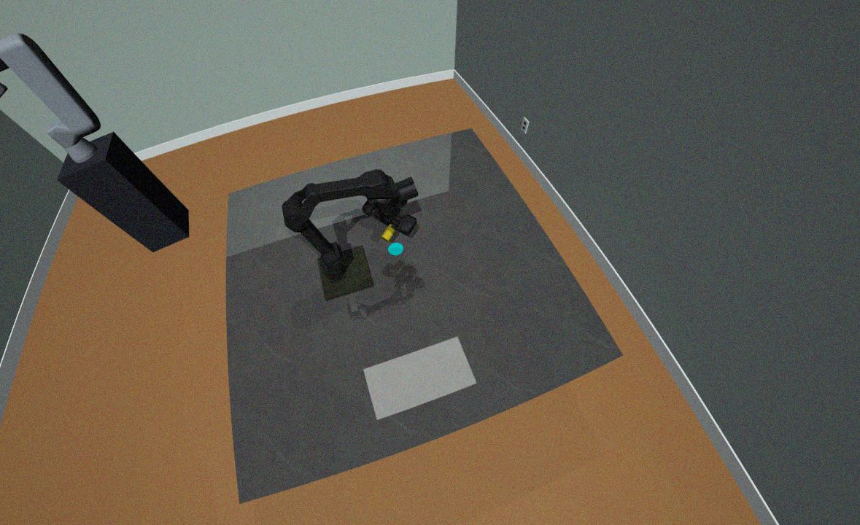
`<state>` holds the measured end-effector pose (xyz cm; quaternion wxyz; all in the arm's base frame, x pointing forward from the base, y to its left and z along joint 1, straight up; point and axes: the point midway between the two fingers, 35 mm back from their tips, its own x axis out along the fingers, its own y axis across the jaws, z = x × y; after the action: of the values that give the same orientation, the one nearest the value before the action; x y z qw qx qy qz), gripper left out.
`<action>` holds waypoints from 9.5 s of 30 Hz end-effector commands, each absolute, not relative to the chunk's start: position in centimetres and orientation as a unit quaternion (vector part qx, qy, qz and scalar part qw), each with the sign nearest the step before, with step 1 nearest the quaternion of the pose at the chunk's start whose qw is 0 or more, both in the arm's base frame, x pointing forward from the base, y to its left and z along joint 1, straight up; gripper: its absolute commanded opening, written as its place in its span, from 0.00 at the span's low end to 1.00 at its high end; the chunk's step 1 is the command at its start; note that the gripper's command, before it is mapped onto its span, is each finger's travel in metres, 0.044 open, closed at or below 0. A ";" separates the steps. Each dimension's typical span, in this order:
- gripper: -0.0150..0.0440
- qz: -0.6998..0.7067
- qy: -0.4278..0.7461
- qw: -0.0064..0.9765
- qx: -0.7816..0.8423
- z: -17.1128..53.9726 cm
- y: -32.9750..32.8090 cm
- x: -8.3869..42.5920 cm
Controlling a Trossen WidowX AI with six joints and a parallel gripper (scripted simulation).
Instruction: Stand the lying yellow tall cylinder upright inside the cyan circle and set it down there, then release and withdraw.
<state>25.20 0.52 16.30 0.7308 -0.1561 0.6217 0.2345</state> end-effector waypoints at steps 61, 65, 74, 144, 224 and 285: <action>0.43 0.265 0.475 0.839 -0.027 14.7 0.0 26.5; 0.43 0.267 0.464 0.845 -0.022 14.7 0.0 26.6; 0.43 0.271 0.439 0.857 -0.010 14.7 -0.2 26.6; 0.43 0.301 0.227 0.926 0.023 15.4 -1.5 25.7; 0.43 0.327 0.039 0.944 -0.020 16.0 -1.6 22.1; 0.43 0.325 0.041 0.945 -0.019 5.0 -1.8 22.0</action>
<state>22.07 -1.87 5.18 0.9450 -0.0161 0.0441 0.3236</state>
